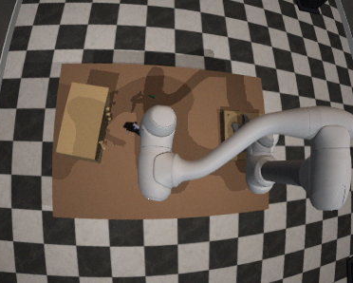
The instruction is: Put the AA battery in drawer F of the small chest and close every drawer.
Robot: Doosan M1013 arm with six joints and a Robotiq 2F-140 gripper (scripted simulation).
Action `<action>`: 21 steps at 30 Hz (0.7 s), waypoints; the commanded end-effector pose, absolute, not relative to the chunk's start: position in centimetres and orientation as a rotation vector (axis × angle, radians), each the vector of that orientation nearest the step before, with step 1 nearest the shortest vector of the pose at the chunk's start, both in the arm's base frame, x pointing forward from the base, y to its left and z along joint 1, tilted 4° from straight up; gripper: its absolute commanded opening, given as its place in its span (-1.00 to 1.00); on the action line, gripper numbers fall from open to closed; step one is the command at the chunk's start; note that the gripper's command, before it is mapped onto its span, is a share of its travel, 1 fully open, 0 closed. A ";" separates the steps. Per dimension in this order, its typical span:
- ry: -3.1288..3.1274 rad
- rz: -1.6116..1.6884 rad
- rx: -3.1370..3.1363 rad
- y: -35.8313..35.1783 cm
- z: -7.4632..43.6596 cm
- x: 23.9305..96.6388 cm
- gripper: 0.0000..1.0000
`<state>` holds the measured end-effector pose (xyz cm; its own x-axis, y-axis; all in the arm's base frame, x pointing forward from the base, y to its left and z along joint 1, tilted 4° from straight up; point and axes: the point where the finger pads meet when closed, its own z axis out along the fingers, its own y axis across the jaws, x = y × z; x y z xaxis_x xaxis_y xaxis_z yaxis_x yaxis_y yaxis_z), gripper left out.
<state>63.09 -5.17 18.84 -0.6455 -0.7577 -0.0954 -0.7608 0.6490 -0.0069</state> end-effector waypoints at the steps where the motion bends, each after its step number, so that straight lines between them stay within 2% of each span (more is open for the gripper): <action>1: 2.770 0.052 -1.279 -5.2 18.9 63.1 1.00; 5: 2.744 0.051 -1.344 -6.1 20.0 62.5 1.00; 8: 2.618 0.053 -1.605 -9.8 24.5 60.0 1.00; 10: 2.618 0.053 -1.605 -9.8 24.5 60.0 1.00; 15: 2.441 0.063 -1.888 -13.6 29.7 56.3 1.00; 21: 2.356 0.070 -2.001 -15.0 31.9 54.6 1.00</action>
<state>55.43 -14.26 30.79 -0.2110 -0.9758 -0.0581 -0.9774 0.2115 -0.0022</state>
